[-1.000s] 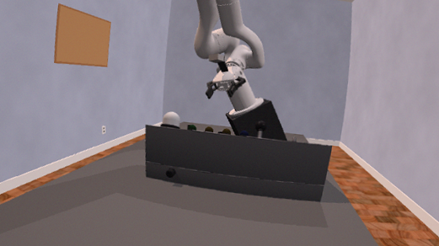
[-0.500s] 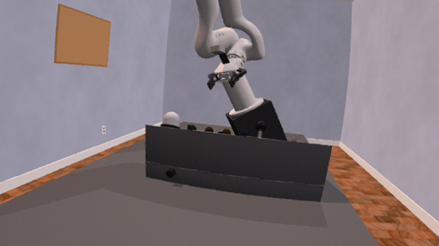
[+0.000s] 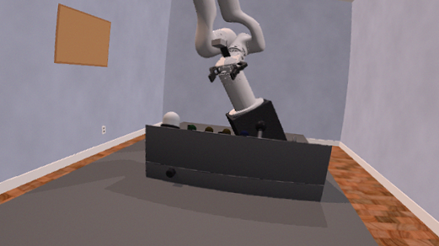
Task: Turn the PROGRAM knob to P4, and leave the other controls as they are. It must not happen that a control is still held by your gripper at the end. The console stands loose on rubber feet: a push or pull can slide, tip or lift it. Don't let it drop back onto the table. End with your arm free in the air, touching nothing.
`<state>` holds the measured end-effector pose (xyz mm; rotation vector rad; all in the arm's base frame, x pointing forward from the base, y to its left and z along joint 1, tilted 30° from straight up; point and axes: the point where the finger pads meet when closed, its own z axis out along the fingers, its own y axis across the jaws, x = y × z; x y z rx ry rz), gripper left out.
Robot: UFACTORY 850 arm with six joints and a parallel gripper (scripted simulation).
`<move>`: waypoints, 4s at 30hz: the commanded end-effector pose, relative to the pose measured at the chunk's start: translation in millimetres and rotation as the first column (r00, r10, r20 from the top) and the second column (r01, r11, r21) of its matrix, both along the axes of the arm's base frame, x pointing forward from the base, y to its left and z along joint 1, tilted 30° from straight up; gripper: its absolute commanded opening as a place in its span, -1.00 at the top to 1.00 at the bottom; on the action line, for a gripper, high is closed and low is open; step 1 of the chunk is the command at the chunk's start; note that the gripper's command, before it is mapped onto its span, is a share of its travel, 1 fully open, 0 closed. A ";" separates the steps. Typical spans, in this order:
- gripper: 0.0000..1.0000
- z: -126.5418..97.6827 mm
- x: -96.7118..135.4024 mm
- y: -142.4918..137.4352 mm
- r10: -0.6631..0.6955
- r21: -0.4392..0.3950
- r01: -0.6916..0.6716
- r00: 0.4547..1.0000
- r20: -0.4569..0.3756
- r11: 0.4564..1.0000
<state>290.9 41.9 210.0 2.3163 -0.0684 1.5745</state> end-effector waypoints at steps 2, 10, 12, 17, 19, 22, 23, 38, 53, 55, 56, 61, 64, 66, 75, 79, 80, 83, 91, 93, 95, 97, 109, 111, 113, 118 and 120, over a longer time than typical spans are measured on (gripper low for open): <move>-1.00 2.7 -1.5 1.6 -0.001 0.000 0.001 1.000 0.000 1.000; -1.00 -3.3 1.1 1.5 -0.016 -0.022 0.015 0.999 -0.040 1.000; -1.00 -13.8 6.0 1.6 -0.039 -0.057 0.033 0.993 -0.111 0.998; -1.00 -35.2 18.5 4.2 -0.073 -0.123 0.040 0.959 -0.274 0.992; -1.00 -35.2 18.5 4.2 -0.073 -0.123 0.040 0.959 -0.274 0.992; -1.00 -48.5 29.8 7.8 -0.077 -0.152 0.018 0.917 -0.392 0.988; -1.00 -48.5 29.8 7.8 -0.077 -0.152 0.018 0.917 -0.392 0.988; -1.00 -66.5 61.5 17.6 -0.016 -0.150 -0.094 0.796 -0.605 0.984; -0.52 -66.5 61.5 17.6 -0.016 -0.150 -0.094 0.796 -0.605 0.984; -0.52 -66.5 61.5 17.6 -0.016 -0.150 -0.094 0.796 -0.605 0.984; -0.52 -66.5 61.5 17.6 -0.016 -0.150 -0.094 0.796 -0.605 0.984; -0.52 -66.5 61.5 17.6 -0.016 -0.150 -0.094 0.796 -0.605 0.984; -0.52 -66.5 61.5 17.6 -0.016 -0.150 -0.094 0.796 -0.605 0.984; -0.52 -66.5 61.5 17.6 -0.016 -0.150 -0.094 0.796 -0.605 0.984; -0.52 -66.5 61.5 17.6 -0.016 -0.150 -0.094 0.796 -0.605 0.984; -0.52 -66.5 61.5 17.6 -0.016 -0.150 -0.094 0.796 -0.605 0.984; -0.52 -66.5 61.5 17.6 -0.016 -0.150 -0.094 0.796 -0.605 0.984; -0.52 -66.5 61.5 17.6 -0.016 -0.150 -0.094 0.796 -0.605 0.984; -1.00 -66.0 62.6 18.1 -0.016 -0.150 -0.094 0.796 -0.605 0.984; -1.00 -65.5 63.5 18.6 -0.016 -0.150 -0.094 0.796 -0.605 0.984; -1.00 -64.0 66.5 20.0 -0.016 -0.150 -0.094 0.796 -0.605 0.984; -1.00 -61.7 71.1 22.1 -0.016 -0.150 -0.094 0.796 -0.605 0.984; -1.00 -40.1 114.5 42.5 -0.016 -0.150 -0.094 0.796 -0.605 0.984; -1.00 -35.0 124.7 47.3 -0.016 -0.150 -0.094 0.796 -0.605 0.984; -1.00 -30.3 134.2 51.7 -0.016 -0.150 -0.094 0.796 -0.605 0.984; -1.00 -21.3 152.3 60.2 -0.016 -0.150 -0.094 0.796 -0.605 0.984; -1.00 -19.2 156.6 62.2 -0.016 -0.150 -0.094 0.796 -0.605 0.984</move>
